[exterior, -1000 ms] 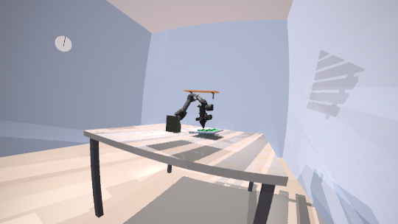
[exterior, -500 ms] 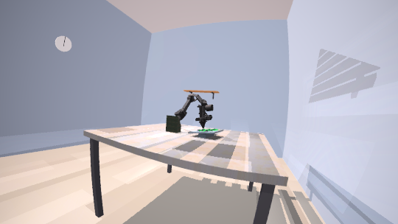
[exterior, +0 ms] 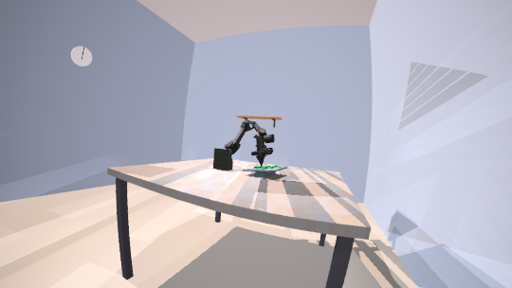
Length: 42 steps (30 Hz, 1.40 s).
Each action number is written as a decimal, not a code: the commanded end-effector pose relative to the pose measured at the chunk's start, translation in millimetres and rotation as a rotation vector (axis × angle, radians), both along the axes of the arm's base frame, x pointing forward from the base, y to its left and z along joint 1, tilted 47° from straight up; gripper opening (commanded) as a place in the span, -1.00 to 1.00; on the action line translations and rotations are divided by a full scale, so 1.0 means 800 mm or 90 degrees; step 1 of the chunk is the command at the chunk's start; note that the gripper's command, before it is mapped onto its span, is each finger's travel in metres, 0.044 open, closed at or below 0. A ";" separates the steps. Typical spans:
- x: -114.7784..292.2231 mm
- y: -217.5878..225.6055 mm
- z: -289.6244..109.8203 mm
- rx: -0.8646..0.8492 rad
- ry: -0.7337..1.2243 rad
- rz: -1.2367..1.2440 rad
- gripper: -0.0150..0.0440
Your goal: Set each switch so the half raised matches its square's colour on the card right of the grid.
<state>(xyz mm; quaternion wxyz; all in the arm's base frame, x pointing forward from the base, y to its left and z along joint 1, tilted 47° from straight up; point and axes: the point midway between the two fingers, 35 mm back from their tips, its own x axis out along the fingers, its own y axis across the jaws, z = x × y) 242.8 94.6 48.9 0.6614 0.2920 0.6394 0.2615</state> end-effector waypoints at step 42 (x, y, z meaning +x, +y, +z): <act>-0.001 0.007 -0.005 0.004 0.004 -0.002 -0.49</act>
